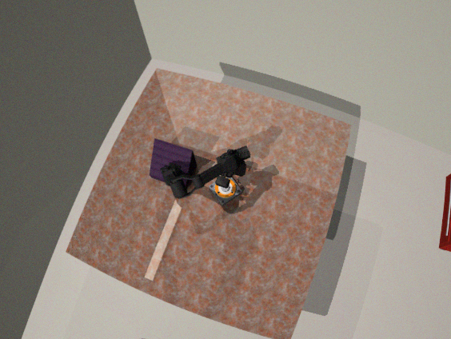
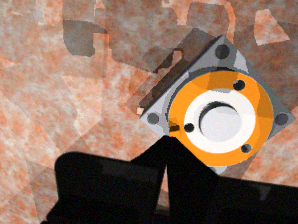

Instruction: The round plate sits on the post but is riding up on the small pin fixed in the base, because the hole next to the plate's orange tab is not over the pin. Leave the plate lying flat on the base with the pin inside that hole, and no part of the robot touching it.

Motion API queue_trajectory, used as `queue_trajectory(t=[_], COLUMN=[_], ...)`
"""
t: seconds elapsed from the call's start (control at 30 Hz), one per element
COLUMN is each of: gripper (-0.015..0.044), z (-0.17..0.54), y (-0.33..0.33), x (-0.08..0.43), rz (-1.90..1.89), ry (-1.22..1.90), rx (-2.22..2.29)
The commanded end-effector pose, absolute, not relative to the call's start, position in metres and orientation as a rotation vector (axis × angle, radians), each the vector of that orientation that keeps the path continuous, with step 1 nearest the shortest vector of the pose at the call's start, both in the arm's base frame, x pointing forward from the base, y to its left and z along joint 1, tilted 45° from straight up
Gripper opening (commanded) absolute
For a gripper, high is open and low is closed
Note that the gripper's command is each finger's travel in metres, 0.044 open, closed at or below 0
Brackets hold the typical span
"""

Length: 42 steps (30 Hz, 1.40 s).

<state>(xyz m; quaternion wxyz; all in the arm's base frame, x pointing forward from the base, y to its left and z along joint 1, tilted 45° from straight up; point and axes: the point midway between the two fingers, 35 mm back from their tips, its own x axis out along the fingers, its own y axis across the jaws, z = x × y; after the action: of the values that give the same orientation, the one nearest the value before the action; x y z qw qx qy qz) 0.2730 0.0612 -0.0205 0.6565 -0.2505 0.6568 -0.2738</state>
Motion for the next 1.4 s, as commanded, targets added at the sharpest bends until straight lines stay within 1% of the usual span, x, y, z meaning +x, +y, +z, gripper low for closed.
queue_trajectory(t=[0.0, 0.27, 1.37], gripper=[0.0, 0.0, 0.0], z=[-0.024, -0.055, -0.052], y=[0.057, 0.027, 0.021], x=[0.273, 0.273, 0.246], rz=[-0.636, -0.637, -0.637], ry=[1.484, 1.483, 1.485], rx=[-0.565, -0.566, -0.566])
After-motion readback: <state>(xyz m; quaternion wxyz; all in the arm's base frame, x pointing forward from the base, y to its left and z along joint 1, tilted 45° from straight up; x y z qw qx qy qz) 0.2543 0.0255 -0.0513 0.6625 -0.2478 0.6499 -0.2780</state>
